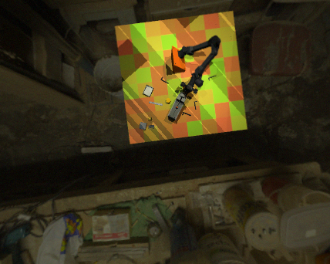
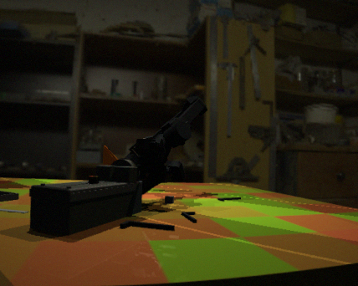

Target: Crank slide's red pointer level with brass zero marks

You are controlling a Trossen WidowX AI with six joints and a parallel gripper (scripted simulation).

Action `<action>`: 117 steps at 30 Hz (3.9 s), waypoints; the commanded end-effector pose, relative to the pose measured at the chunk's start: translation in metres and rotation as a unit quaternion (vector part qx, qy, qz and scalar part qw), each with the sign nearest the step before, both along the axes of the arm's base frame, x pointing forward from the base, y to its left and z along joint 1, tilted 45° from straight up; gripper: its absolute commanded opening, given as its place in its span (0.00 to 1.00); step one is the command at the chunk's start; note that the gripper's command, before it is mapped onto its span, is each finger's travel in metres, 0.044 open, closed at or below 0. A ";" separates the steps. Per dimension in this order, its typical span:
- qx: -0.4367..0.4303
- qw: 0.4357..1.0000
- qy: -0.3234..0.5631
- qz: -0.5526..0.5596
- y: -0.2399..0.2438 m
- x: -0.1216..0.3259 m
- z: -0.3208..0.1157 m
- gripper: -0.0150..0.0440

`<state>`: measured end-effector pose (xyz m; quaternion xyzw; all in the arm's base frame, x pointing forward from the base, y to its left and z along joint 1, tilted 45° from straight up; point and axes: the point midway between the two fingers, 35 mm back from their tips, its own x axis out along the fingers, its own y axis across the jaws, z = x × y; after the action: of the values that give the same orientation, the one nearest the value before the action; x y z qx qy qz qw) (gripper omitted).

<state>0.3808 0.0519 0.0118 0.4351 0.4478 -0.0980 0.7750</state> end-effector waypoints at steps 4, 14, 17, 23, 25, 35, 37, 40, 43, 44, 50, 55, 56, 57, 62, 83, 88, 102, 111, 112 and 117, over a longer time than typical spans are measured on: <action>0.001 1.000 -0.011 0.001 -0.001 0.004 0.010 0.25; 0.001 1.000 -0.011 0.001 -0.003 0.004 0.014 0.25; 0.001 1.000 -0.011 0.001 -0.004 0.004 0.015 0.25; 0.001 1.000 -0.011 0.001 -0.007 0.005 0.018 0.25; 0.001 1.000 -0.011 0.001 -0.008 0.005 0.019 0.25; 0.001 1.000 -0.011 0.001 -0.014 0.004 0.025 0.25; 0.001 1.000 -0.011 0.001 -0.016 0.004 0.026 0.25; 0.001 1.000 -0.011 0.001 -0.019 0.003 0.027 0.25; 0.001 1.000 -0.011 0.001 -0.022 0.003 0.028 0.25; 0.001 1.000 -0.011 0.001 -0.023 0.002 0.029 0.25; 0.000 1.000 -0.011 0.001 -0.030 0.000 0.030 0.25; 0.000 1.000 -0.011 0.001 -0.035 -0.003 0.030 0.25; 0.000 1.000 -0.011 0.001 -0.036 -0.003 0.030 0.25; 0.000 1.000 -0.011 0.001 -0.037 -0.004 0.030 0.25; 0.000 1.000 -0.011 0.001 -0.042 -0.006 0.029 0.25; 0.000 1.000 -0.010 0.001 -0.053 -0.014 0.020 0.25; 0.000 1.000 -0.010 0.001 -0.053 -0.015 0.019 0.25; 0.000 1.000 -0.010 0.001 -0.055 -0.017 0.016 0.25; 0.000 1.000 -0.010 0.001 -0.055 -0.018 0.014 0.25; 0.000 1.000 -0.010 0.001 -0.055 -0.018 0.014 0.25; 0.000 1.000 -0.010 0.001 -0.055 -0.019 0.013 0.25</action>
<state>0.3667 0.0014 0.0303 0.4354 0.4360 -0.0811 0.7834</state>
